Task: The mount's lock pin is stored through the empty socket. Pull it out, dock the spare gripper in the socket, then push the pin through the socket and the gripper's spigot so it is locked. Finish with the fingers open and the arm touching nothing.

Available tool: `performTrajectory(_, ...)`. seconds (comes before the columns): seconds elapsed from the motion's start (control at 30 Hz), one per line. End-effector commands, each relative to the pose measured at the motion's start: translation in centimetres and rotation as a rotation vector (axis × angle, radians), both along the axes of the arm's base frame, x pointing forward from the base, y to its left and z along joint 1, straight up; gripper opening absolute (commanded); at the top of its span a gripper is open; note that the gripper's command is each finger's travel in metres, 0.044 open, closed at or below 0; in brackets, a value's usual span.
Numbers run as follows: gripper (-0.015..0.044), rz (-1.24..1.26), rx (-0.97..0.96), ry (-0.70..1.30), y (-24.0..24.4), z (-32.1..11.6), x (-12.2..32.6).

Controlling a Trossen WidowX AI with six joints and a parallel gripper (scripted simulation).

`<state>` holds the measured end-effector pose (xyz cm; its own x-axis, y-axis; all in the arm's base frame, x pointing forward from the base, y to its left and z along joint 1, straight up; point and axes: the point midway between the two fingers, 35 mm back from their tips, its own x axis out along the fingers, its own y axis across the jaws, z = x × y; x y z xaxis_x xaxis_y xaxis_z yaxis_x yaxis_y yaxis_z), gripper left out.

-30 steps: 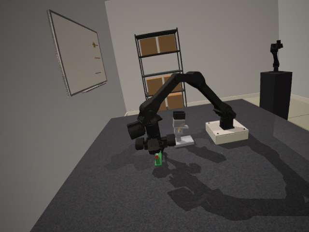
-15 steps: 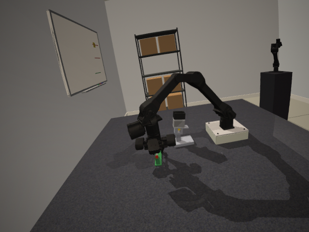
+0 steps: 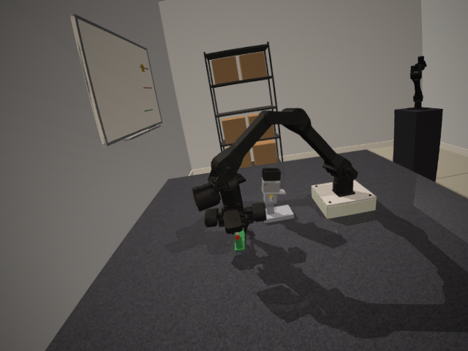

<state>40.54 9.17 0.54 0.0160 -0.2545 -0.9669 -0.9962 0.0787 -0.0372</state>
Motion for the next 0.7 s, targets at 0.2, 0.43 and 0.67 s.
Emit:
performTrajectory(0.2,0.018,0.004,0.001,0.006,0.0,-0.21,-0.06)
performTrajectory(0.43,0.018,0.004,0.001,0.006,0.0,-0.21,-0.06)
performTrajectory(0.67,0.0049,0.004,0.001,0.006,0.0,-0.21,-0.06)
